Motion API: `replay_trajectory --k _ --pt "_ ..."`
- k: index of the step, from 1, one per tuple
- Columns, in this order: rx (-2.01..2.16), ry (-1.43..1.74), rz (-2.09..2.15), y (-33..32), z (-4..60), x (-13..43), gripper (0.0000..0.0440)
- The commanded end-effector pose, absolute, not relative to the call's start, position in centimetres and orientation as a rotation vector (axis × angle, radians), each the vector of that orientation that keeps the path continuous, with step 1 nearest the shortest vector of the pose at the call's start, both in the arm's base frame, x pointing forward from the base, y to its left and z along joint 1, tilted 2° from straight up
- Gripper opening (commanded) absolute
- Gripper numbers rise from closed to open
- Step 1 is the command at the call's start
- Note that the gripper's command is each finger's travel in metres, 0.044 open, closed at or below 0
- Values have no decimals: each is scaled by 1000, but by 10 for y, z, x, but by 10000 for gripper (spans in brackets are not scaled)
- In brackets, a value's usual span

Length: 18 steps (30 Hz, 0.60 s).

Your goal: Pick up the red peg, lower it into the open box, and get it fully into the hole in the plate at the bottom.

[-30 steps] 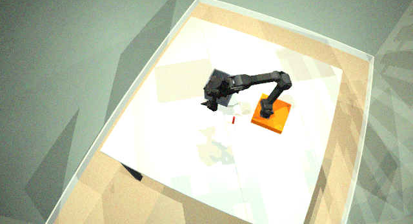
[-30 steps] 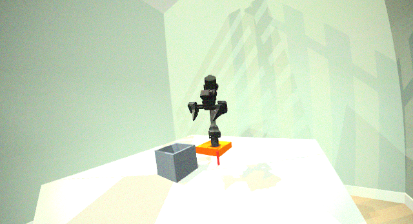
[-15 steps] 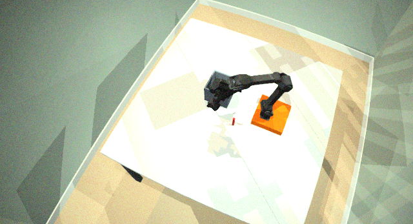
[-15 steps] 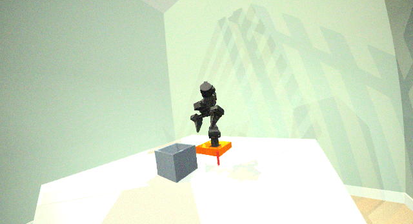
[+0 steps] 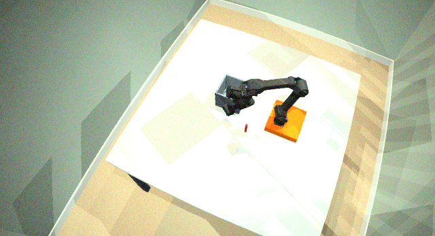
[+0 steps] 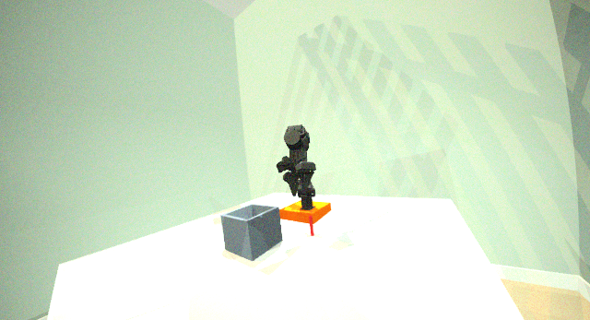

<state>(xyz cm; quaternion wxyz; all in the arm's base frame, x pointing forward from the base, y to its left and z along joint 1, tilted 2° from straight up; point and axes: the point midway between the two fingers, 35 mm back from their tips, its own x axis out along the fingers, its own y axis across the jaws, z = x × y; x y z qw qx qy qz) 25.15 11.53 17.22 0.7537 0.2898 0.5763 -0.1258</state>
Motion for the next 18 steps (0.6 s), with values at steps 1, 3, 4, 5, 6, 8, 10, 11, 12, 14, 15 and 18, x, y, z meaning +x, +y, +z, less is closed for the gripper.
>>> replay_trajectory --k 1,3,4,5,6,8,10,11,12,14,15,18 --pt "710 1334 -378 113 160 234 440" --pt "745 1369 -432 113 155 226 440" --pt "762 1386 -460 113 153 221 440" --pt "778 1402 -489 113 150 217 440" --pt "792 1417 -517 113 148 213 440" --pt "818 1445 -572 113 143 205 440" --pt "839 1468 -627 113 139 197 440" --pt "848 1478 -653 114 137 194 440" --pt "857 1487 -679 114 135 190 440" --pt "870 1501 -728 114 131 184 440" --pt "876 1506 -751 114 129 182 440" --pt "888 1518 -813 114 123 175 440"
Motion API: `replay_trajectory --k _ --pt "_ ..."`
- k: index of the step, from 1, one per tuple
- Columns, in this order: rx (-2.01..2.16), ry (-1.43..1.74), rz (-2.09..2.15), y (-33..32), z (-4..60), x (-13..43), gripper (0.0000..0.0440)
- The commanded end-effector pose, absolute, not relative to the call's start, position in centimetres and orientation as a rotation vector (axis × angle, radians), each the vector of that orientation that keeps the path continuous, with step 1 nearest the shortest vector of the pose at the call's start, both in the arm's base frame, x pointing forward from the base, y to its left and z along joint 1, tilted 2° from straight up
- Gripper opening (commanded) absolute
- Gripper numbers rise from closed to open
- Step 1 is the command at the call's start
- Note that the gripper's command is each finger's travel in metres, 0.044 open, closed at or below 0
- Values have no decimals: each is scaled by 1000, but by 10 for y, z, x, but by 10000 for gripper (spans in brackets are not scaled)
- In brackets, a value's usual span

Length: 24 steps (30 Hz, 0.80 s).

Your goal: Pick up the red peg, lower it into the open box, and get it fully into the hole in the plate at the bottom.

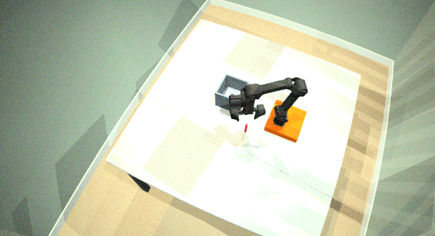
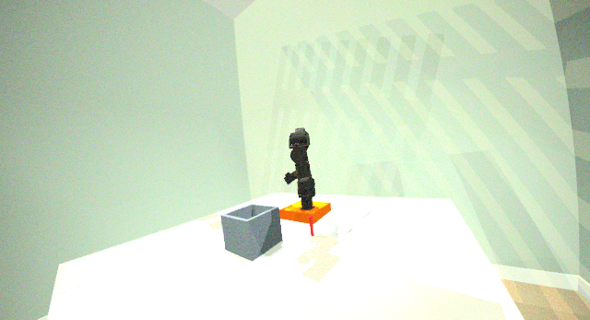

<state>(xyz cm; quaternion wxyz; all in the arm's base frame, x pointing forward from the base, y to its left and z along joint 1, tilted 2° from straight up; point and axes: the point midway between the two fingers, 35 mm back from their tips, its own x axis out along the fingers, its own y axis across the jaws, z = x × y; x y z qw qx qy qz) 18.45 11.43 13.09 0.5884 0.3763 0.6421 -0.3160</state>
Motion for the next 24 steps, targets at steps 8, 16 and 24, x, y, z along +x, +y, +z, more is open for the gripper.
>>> replay_trajectory --k 8,16,24 --pt "899 1519 -926 114 105 165 440" --pt "910 1492 -1000 110 76 164 440" --pt "940 1455 -1045 106 49 165 439"
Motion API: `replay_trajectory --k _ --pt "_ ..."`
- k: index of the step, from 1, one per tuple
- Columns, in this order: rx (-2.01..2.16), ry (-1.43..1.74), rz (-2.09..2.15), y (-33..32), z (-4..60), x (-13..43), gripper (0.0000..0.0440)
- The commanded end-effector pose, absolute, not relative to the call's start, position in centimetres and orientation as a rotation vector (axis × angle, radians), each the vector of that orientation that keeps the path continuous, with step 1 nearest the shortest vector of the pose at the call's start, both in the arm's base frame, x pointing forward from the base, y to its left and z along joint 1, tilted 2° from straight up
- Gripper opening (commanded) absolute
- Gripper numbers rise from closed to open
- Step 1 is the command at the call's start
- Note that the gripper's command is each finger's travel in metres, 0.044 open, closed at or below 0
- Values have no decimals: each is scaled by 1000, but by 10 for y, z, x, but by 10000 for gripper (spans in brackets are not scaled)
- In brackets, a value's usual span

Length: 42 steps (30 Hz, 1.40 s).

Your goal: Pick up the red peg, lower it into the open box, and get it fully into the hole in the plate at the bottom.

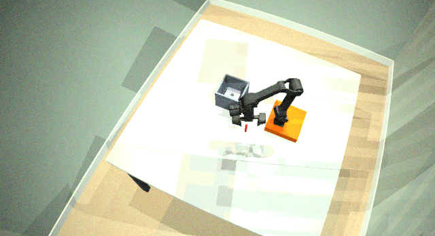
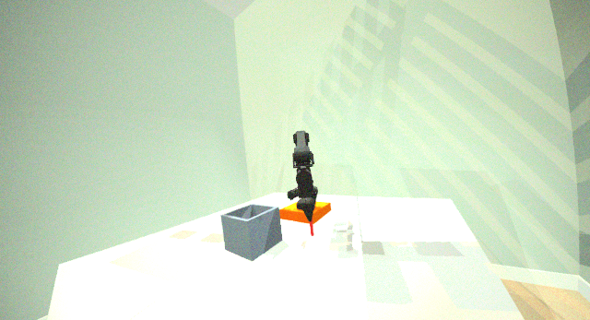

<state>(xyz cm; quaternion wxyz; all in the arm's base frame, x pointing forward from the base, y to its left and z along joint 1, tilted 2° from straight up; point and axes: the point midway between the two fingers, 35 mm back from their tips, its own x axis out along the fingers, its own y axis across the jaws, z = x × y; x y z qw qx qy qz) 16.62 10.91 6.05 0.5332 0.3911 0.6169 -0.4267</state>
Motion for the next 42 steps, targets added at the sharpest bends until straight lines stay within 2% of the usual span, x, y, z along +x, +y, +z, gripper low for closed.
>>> replay_trajectory --k 1,5,8,24,42 --pt "944 1450 -1050 106 46 165 437" --pt "960 1432 -1064 105 35 167 423" --pt "971 1422 -1066 105 28 168 391" --pt "993 1434 -997 119 6 184 0" --pt "1173 1368 -879 130 51 212 0"
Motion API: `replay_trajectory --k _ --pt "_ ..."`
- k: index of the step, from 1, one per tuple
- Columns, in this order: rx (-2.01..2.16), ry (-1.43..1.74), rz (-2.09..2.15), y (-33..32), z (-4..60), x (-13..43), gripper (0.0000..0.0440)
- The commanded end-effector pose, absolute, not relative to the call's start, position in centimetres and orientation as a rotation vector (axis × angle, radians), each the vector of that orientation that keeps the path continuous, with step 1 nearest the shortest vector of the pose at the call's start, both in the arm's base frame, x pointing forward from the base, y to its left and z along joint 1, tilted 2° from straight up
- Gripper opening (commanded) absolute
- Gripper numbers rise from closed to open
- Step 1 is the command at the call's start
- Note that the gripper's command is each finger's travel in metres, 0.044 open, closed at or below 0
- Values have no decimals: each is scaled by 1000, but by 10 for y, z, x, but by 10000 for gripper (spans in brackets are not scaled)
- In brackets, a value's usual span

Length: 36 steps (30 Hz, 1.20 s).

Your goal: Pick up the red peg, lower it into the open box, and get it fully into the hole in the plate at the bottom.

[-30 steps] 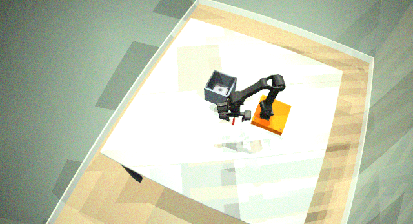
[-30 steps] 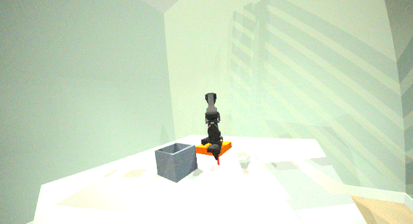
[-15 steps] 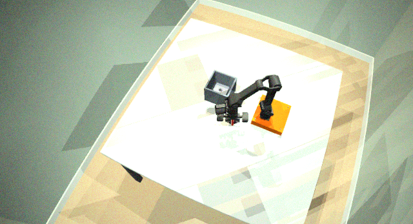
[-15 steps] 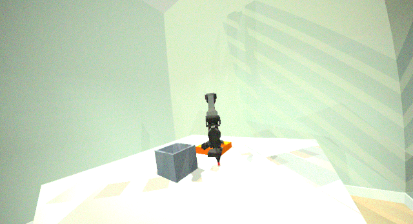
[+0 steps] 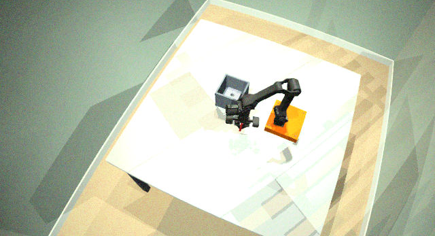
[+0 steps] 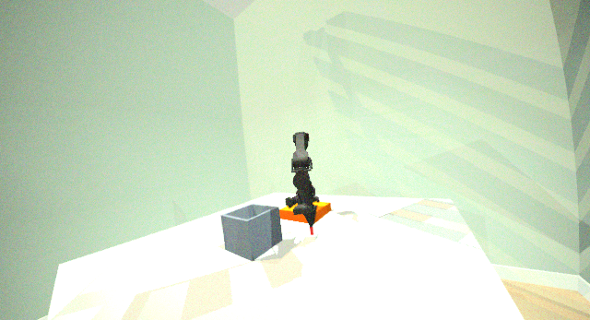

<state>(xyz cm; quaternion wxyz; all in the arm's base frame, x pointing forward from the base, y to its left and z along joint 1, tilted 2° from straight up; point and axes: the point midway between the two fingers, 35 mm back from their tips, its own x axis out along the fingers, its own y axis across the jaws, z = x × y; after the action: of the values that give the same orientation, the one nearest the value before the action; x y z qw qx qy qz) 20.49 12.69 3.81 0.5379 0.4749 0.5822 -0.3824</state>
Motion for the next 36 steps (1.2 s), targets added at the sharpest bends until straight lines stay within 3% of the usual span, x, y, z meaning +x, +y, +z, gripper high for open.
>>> replay_trajectory --k 1,16,36 --pt "1181 1364 -870 130 54 214 0" --pt "1232 1264 -737 118 118 243 0" --pt "1181 1098 -772 46 182 272 0"
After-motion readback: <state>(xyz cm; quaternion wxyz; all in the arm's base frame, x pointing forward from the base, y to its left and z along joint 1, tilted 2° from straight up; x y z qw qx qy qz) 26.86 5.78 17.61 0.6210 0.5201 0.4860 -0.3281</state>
